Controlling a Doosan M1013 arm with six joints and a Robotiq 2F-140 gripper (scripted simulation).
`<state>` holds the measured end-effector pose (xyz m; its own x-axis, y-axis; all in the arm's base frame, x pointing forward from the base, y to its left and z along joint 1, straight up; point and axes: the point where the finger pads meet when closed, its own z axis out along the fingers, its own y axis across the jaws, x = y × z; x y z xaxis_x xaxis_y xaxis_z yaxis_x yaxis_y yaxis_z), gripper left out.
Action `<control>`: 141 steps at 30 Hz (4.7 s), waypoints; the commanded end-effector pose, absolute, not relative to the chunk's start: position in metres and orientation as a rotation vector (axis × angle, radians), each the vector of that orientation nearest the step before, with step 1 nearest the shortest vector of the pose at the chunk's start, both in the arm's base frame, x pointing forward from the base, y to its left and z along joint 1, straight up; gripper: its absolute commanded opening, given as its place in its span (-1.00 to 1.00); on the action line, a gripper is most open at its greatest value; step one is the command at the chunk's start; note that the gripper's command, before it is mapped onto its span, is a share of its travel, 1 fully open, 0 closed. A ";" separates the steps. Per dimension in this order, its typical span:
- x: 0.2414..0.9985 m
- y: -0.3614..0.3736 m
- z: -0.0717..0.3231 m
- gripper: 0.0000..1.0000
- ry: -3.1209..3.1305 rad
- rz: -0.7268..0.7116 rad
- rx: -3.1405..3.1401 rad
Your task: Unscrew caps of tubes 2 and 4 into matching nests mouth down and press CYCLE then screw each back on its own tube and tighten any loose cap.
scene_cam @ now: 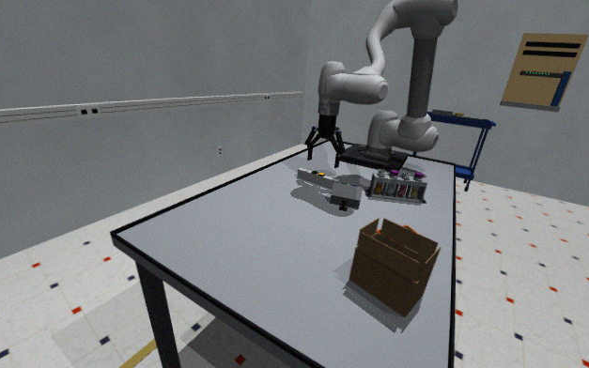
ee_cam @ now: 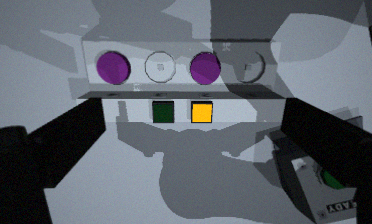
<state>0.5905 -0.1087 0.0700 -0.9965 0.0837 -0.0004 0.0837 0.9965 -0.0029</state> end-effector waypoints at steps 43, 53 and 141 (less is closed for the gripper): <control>0.591 -0.109 0.071 1.00 3.137 -0.004 0.132; 0.591 -0.109 0.071 1.00 3.137 -0.004 0.132; 0.568 -0.090 0.147 -0.27 3.137 -0.004 0.132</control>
